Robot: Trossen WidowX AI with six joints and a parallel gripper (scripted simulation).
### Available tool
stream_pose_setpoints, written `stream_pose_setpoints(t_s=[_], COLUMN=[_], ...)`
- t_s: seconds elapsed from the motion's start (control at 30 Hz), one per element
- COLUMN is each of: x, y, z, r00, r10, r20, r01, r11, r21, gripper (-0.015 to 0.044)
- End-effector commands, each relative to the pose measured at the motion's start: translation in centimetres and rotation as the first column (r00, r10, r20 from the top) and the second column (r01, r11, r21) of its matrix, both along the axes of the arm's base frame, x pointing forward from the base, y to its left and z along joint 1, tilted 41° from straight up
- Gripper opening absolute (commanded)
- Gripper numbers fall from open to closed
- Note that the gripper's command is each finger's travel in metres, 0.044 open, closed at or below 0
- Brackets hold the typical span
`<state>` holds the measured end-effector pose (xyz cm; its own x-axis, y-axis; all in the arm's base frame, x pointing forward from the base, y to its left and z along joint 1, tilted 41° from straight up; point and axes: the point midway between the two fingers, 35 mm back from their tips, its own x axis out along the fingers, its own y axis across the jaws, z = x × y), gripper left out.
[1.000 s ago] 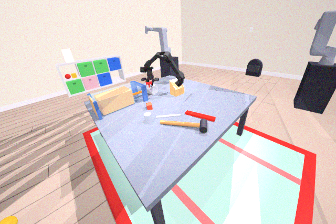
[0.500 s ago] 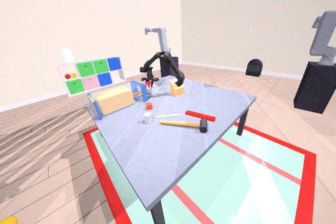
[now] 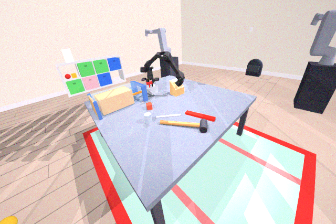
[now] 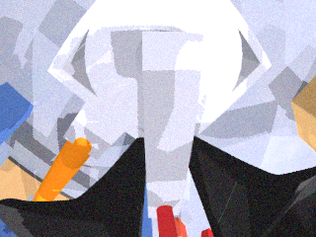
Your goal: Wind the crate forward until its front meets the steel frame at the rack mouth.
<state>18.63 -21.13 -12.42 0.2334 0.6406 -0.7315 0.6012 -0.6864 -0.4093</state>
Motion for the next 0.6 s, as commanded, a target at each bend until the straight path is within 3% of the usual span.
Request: stream_pose_setpoints(t_s=[0.0,0.57], x=[-0.02,0.1], y=[0.39,0.29], z=[-0.21,-0.31], r00=[0.999,1.0], r10=[0.034,0.001], r20=[0.016,-0.011], r01=[-0.034,-0.001], r11=[0.999,1.0], r21=[-0.008,-0.001], gripper=[0.0,0.0])
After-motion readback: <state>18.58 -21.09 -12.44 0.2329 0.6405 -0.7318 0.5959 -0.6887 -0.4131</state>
